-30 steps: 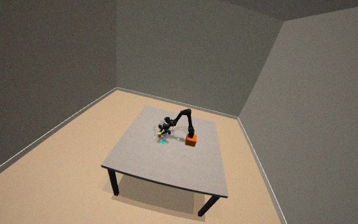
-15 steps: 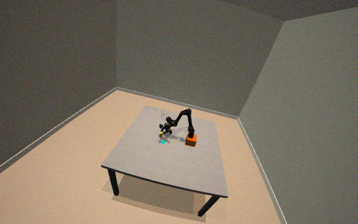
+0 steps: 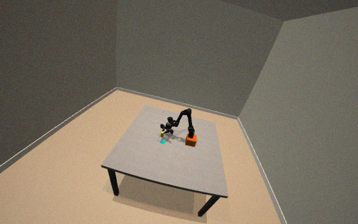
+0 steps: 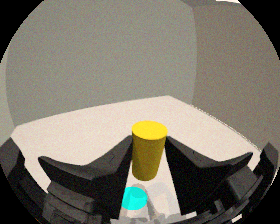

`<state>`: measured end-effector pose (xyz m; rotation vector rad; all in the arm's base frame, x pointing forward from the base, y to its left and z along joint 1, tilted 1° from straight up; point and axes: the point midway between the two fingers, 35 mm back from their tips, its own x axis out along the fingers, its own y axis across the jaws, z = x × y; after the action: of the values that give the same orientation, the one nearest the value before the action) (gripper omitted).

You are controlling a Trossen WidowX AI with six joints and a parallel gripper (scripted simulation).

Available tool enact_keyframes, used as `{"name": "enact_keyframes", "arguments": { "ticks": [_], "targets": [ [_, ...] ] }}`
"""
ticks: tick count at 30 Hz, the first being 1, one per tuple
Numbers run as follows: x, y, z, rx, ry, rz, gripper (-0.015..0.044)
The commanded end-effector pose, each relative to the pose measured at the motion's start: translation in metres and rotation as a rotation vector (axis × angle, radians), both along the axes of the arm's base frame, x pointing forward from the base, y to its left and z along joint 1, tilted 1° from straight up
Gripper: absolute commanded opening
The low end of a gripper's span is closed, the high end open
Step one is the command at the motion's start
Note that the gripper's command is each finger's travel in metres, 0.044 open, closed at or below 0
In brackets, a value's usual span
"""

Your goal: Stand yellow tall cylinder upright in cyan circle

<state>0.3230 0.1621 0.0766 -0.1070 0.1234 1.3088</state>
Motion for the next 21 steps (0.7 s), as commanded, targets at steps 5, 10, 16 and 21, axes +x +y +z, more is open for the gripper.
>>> {"name": "enact_keyframes", "arguments": {
  "ticks": [5, 10, 16, 21],
  "targets": [
    [-0.012, -0.005, 0.002, 0.029, -0.017, 0.026, 0.0105],
    [-0.018, -0.007, 0.004, 0.042, -0.032, 0.039, 0.0105],
    [-0.024, -0.010, 0.005, 0.056, -0.048, 0.055, 0.0105],
    [-0.024, -0.010, 0.005, 0.056, -0.049, 0.055, 0.0105]
  ]
}}
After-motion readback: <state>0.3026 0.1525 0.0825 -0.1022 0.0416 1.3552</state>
